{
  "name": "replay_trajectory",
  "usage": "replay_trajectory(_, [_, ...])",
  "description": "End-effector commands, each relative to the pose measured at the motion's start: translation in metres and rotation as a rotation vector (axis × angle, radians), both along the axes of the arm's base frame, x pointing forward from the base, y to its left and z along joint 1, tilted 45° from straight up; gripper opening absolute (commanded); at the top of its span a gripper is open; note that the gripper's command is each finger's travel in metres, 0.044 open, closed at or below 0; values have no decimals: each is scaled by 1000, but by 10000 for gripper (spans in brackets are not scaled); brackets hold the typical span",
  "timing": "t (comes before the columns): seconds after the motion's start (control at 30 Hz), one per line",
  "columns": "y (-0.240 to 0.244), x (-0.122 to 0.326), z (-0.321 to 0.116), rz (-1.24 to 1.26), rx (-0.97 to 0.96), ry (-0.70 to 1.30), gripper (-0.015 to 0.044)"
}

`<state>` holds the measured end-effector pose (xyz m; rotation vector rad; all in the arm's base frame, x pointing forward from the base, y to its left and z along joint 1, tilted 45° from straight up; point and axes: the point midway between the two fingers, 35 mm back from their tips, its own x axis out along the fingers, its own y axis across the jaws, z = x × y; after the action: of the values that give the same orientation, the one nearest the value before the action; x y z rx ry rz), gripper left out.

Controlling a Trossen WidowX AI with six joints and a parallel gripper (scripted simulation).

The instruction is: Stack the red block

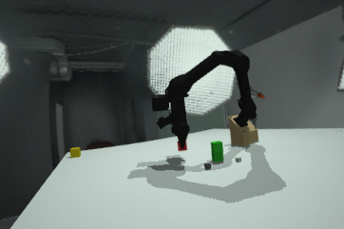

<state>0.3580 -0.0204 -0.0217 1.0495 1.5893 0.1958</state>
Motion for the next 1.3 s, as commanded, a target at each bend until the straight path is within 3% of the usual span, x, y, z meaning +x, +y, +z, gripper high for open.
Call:
replay_trajectory(0.0, [-16, -1, 15, 2, -7, -6, 0])
replay_trajectory(0.33, [-50, -4, 49, 2, -9, -5, 0])
replay_trajectory(0.6, [-52, -4, 51, 2, -9, -5, 0])
replay_trajectory(1.27, [-3, -52, 100, 1, -7, -2, 0])
